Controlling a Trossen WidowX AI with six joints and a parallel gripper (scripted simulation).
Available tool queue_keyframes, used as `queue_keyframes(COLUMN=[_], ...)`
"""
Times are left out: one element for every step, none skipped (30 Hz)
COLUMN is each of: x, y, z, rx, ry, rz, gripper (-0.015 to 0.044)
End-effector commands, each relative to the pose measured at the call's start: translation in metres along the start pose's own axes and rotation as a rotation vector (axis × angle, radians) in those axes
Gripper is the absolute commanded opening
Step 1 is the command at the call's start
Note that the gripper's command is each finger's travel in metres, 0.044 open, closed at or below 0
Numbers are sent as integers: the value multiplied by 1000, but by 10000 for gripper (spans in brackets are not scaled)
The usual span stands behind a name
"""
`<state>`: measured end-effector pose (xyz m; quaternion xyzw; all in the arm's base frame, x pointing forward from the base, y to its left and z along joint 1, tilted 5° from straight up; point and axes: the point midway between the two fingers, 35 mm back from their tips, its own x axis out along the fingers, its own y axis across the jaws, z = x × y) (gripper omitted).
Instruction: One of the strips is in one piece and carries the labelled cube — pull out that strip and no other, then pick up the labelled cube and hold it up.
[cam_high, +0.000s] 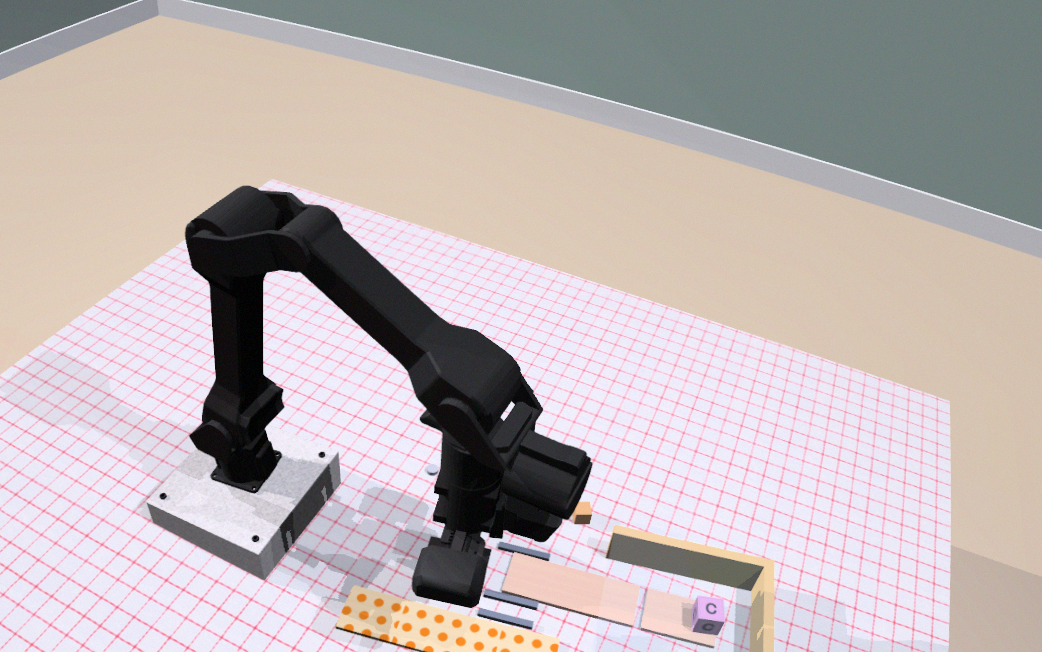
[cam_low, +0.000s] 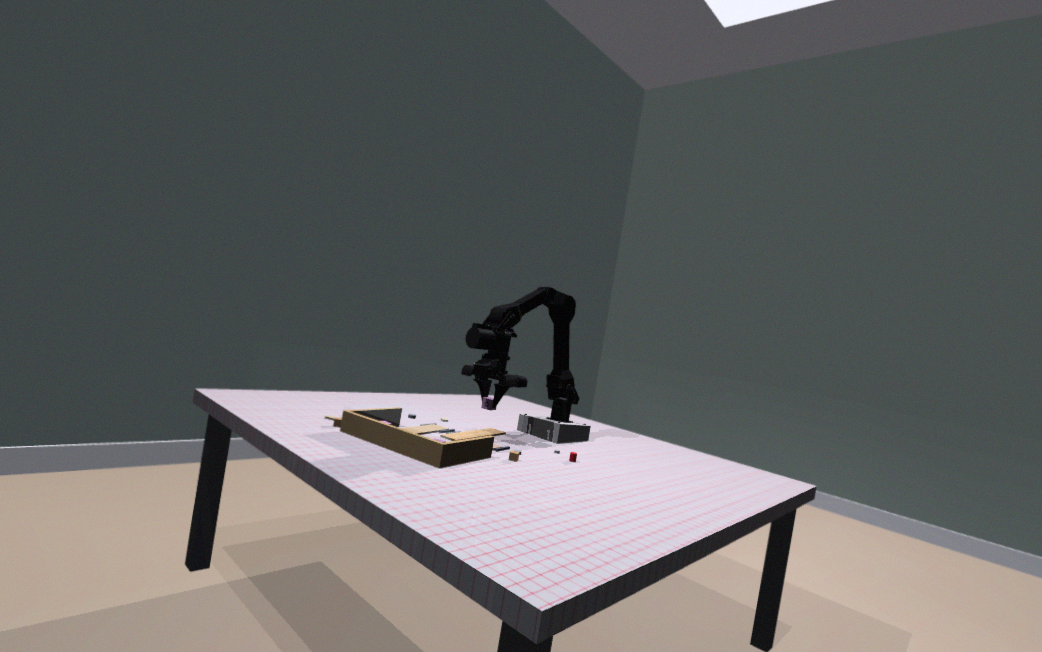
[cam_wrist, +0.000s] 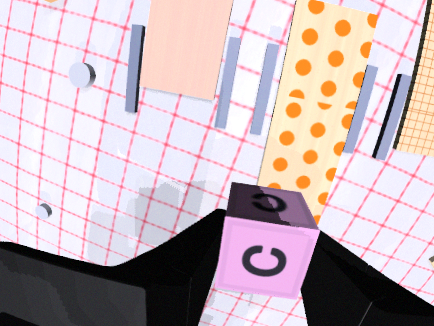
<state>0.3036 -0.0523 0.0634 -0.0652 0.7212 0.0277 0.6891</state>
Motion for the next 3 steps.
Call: queue_keyframes(x=[0,0,0], y=[1,1,1], z=[0,0,0], rx=[6,6,6], ry=[1,1,1], rz=[5,5,5], gripper=[0,0,0])
